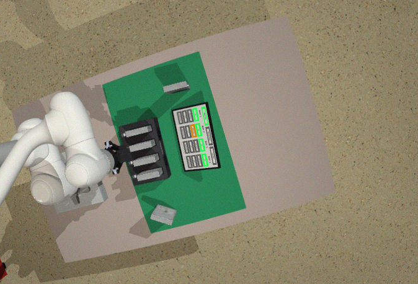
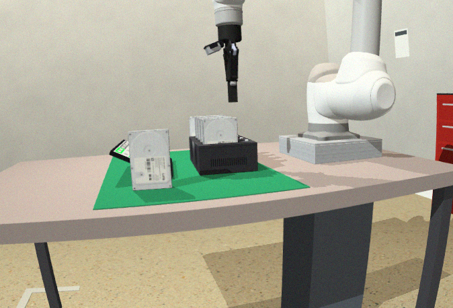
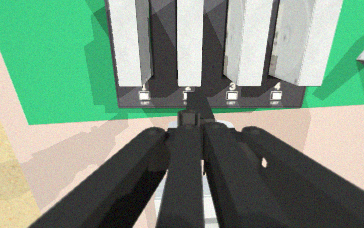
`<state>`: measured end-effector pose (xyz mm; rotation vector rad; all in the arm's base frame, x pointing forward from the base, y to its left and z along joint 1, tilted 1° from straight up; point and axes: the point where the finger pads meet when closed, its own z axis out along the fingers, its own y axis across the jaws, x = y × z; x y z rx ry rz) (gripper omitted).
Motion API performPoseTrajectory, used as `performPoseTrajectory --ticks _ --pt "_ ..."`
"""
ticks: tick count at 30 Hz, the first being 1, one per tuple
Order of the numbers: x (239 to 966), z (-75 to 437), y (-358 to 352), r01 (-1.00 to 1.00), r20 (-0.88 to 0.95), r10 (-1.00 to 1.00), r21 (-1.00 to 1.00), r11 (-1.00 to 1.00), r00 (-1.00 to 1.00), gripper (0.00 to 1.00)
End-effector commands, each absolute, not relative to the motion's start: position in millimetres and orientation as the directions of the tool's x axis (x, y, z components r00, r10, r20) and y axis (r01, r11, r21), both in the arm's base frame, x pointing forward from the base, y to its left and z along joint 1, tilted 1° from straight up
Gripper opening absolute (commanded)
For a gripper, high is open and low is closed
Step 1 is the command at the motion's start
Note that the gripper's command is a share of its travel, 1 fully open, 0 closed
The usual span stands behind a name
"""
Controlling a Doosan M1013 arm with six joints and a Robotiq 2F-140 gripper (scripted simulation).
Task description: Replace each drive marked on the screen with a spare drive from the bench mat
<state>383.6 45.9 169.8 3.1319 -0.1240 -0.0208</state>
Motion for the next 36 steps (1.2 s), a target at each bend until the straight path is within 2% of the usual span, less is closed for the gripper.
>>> performPoseTrajectory --ticks 1,36 --pt "362.4 163.5 50.1 -0.08 -0.005 -0.08 0.008 -0.997 0.997 0.1" --pt "362.4 159.6 50.1 -0.08 -0.005 -0.08 0.008 -0.997 0.997 0.1"
